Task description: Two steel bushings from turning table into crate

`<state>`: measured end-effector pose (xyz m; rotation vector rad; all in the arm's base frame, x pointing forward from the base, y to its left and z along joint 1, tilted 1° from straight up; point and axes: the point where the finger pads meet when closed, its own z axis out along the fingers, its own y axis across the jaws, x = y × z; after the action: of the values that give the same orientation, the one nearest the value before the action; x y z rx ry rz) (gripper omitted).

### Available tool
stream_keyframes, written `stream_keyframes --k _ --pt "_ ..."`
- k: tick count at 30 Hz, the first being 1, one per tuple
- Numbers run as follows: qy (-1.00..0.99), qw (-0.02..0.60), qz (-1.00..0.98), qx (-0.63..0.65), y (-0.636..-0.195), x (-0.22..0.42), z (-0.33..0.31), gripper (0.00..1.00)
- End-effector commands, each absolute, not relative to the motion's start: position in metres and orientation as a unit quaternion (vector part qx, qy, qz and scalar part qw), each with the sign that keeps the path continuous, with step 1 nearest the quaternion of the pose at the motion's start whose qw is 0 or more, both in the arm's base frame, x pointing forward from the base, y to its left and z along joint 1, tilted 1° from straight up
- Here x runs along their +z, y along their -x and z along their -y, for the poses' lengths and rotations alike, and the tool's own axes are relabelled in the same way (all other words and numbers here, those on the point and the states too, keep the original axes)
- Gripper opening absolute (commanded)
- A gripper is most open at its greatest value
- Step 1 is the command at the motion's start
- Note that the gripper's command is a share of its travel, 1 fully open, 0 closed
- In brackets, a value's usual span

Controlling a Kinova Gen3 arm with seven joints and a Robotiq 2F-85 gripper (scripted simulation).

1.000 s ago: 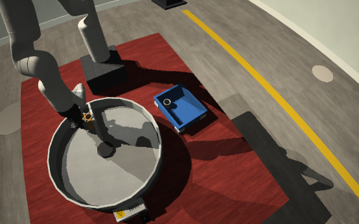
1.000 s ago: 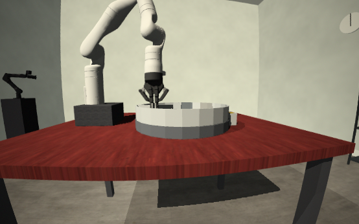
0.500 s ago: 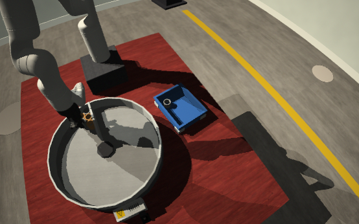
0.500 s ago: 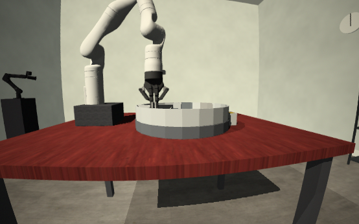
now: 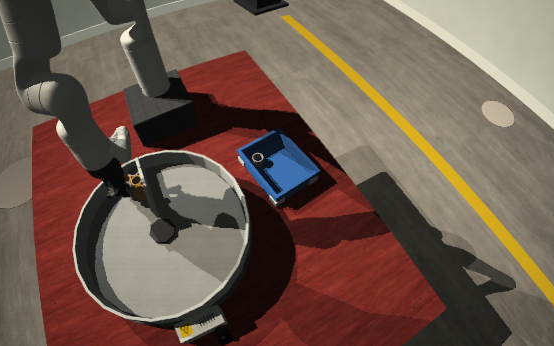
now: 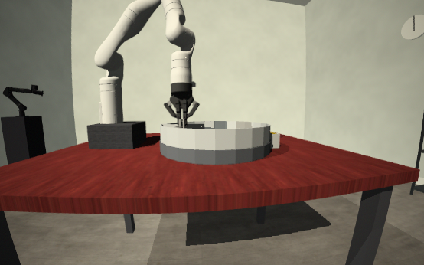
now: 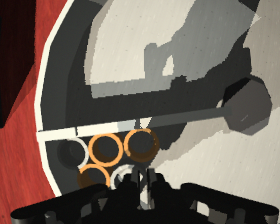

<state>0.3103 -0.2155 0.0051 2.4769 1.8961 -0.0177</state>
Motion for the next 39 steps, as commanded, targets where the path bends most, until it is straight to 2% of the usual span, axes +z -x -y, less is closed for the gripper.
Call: stream_keyframes --k 1,39 --pt "-0.794 0.012 -0.608 -0.006 -0.311 0.011 0.216 0.0" --pt "-0.795 0.011 -0.607 -0.006 -0.31 0.025 0.215 0.0"
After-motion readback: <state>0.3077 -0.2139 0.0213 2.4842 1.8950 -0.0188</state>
